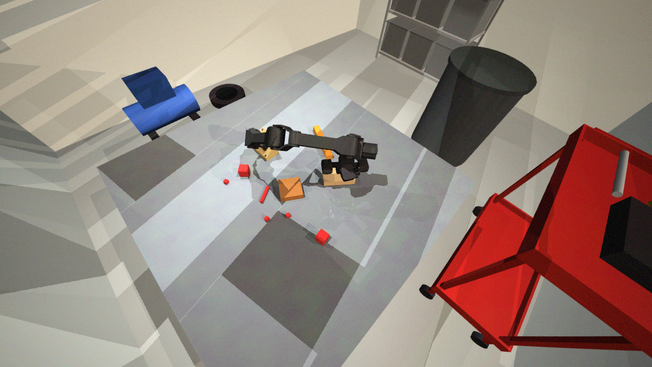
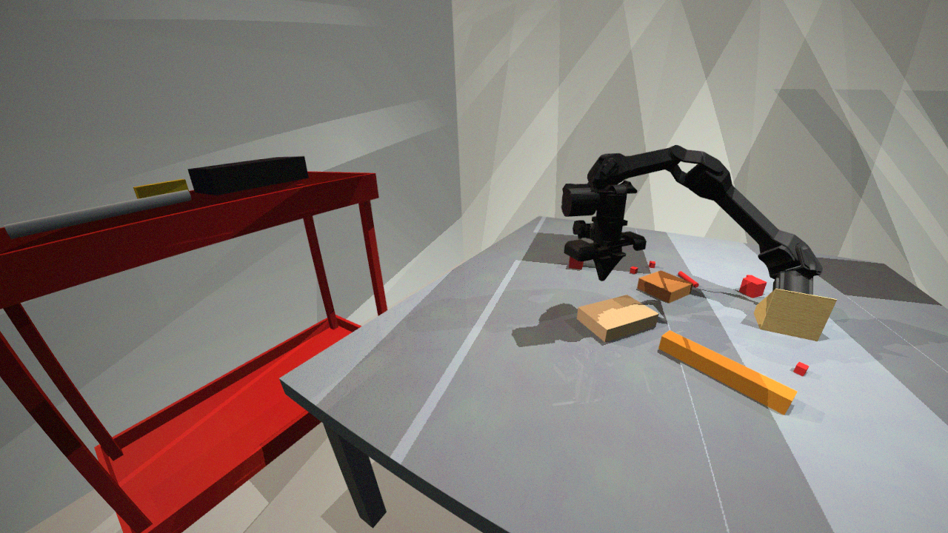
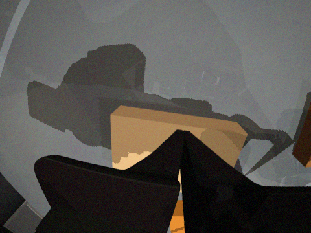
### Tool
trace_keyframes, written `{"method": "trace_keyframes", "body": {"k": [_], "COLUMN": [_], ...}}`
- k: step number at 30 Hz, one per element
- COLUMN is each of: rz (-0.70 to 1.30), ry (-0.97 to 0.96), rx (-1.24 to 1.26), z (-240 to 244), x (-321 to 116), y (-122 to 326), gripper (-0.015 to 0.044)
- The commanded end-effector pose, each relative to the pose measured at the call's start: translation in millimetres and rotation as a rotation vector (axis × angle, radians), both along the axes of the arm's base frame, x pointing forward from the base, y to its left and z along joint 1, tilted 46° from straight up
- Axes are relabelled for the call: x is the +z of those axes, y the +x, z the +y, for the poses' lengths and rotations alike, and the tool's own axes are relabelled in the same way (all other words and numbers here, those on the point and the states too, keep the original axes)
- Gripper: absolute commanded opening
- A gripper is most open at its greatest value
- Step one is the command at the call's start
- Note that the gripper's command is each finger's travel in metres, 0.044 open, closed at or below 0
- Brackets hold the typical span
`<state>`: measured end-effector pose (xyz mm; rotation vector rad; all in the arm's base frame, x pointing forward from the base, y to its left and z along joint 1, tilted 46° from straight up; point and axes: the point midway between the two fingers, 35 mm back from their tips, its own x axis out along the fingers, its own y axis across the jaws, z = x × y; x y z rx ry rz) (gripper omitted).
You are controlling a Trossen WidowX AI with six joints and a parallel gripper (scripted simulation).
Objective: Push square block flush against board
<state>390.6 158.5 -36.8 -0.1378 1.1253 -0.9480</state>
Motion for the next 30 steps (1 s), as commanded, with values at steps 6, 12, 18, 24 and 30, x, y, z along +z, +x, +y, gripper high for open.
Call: {"method": "trace_keyframes", "body": {"k": [6, 12, 18, 24, 30], "rz": [-0.002, -0.003, -0.003, -0.003, 0.000], "ry": [0.000, 0.000, -0.001, 0.021, 0.120], "rx": [-0.002, -0.002, -0.002, -0.005, -0.015], "z": [-6, -9, -13, -8, 19], "x": [7, 12, 16, 23, 54], "y": [14, 22, 30, 30, 27], "gripper": [0.0000, 0.0000, 0.0000, 0.0000, 0.0000]}}
